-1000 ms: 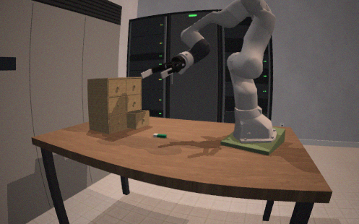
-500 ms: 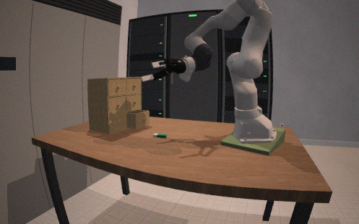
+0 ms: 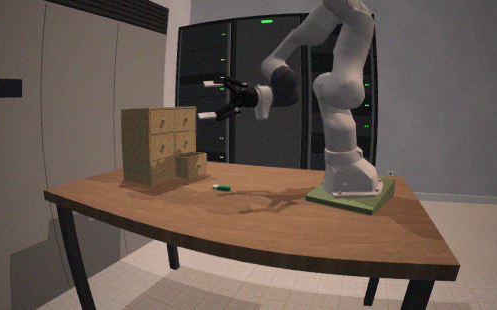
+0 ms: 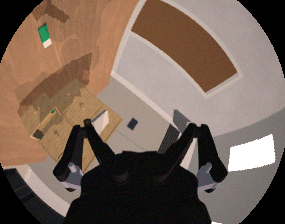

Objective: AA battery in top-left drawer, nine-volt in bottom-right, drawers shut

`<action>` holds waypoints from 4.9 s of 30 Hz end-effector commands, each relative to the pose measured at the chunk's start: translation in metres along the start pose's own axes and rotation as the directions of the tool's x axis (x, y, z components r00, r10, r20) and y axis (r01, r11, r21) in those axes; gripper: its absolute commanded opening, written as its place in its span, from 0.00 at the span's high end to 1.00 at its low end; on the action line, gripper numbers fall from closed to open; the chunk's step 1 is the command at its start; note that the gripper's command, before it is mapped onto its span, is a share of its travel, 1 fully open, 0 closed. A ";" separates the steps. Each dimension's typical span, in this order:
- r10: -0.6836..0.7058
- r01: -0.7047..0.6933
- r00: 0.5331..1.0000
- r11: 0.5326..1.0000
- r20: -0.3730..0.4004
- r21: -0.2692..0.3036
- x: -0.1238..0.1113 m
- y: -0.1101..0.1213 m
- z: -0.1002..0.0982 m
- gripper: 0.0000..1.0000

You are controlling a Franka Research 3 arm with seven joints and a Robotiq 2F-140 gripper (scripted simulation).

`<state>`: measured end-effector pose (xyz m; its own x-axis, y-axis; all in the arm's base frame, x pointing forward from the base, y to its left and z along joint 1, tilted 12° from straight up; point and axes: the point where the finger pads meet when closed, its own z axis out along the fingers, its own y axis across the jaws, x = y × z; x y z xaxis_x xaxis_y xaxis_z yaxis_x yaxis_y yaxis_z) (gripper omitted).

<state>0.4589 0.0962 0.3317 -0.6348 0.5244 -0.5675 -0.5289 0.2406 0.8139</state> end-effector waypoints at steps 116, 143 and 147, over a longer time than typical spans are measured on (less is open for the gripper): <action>0.570 -0.452 -0.808 -0.437 0.149 -0.778 0.056 -0.240 -0.091 1.00; 0.570 -0.452 -0.808 -0.437 0.149 -0.778 0.066 -0.292 -0.068 1.00; 0.570 -0.452 -0.808 -0.437 0.149 -0.778 0.066 -0.292 -0.068 1.00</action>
<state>0.5319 0.0067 0.0474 0.2992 -0.1741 0.9382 0.0793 -0.9753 -0.2063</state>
